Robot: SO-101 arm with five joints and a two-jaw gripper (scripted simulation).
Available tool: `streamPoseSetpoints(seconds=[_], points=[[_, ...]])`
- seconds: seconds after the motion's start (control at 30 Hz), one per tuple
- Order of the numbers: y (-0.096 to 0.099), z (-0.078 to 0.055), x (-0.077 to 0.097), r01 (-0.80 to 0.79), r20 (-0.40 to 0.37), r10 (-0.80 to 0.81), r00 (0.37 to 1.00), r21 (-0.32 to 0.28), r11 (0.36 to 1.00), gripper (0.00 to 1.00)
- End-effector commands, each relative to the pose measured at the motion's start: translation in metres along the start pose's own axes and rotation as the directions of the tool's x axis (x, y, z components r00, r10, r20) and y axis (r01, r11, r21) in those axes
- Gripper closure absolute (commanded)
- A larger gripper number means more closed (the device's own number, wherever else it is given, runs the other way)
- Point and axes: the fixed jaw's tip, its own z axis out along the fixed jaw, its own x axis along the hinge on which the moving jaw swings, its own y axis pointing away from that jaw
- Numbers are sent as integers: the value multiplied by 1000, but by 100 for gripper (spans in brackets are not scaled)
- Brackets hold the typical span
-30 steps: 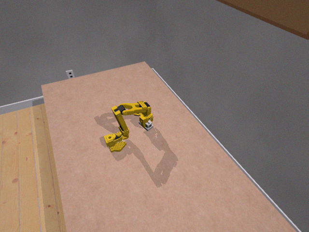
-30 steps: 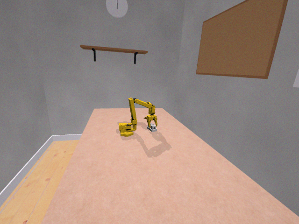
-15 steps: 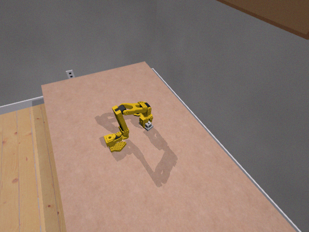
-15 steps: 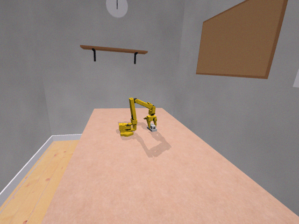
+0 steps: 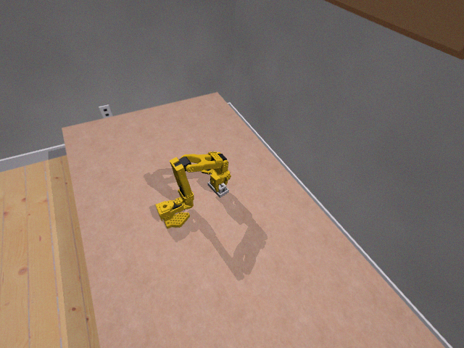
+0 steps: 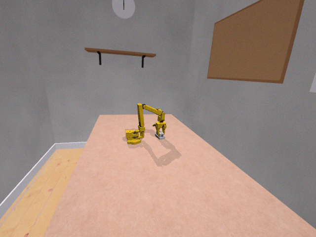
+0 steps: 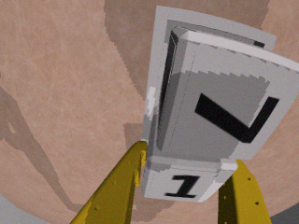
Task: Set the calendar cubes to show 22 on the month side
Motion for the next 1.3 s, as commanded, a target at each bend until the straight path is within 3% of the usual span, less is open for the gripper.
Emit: streamPoseSetpoints(seconds=[0.0,0.53,0.87,1.27], points=[[-8,-5,1,4,-7,-4,1000,40,999,81],[-9,-5,1,4,-7,-4,1000,40,999,84],[-9,-5,1,4,-7,-4,1000,40,999,100],[-9,-11,1,4,-7,-4,1000,40,999,100]])
